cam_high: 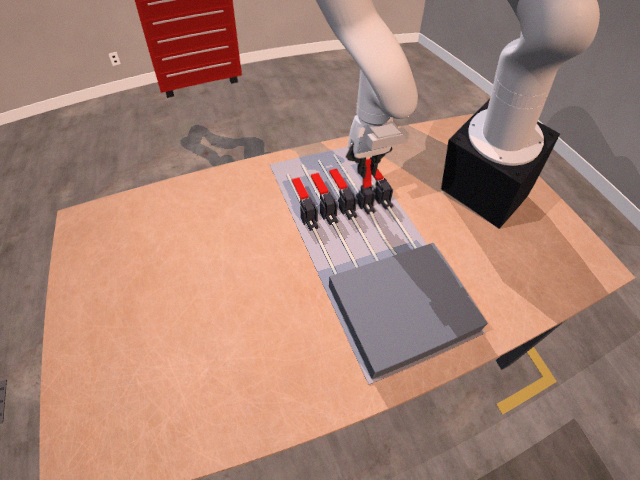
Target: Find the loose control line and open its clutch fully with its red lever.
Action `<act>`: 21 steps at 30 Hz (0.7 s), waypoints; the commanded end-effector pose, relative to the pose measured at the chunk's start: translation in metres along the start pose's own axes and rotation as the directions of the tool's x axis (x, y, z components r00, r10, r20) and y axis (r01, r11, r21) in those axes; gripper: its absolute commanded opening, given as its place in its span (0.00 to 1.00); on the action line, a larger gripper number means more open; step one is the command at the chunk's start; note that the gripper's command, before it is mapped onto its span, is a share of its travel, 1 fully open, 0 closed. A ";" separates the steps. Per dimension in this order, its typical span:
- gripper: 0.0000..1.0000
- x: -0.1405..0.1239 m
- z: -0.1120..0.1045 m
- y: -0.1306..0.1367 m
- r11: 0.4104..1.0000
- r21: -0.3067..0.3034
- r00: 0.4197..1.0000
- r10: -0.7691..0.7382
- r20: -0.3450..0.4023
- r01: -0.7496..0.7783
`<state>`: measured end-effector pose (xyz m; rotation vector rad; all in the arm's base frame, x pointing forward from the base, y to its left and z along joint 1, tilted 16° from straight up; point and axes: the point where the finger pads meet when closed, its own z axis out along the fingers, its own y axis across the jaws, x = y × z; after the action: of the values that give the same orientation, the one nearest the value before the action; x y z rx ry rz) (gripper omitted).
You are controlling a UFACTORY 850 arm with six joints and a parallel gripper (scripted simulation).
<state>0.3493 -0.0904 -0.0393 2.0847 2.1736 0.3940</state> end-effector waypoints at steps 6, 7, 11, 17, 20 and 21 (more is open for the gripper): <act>0.00 0.010 -0.001 0.000 1.000 0.000 1.000 0.000 0.000 0.000; 0.00 0.012 -0.001 0.000 1.000 0.000 1.000 0.000 0.000 0.000; 0.00 0.019 0.000 0.000 1.000 0.000 1.000 0.000 0.000 0.000; 0.00 0.021 0.000 0.000 1.000 0.000 1.000 0.000 0.000 0.000; 0.00 0.026 0.002 0.000 1.000 0.000 1.000 0.000 0.000 0.000; 0.00 0.028 0.002 0.000 1.000 0.000 1.000 0.000 0.000 0.000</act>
<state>0.3483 -0.0695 -0.0377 2.0849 2.1735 0.3940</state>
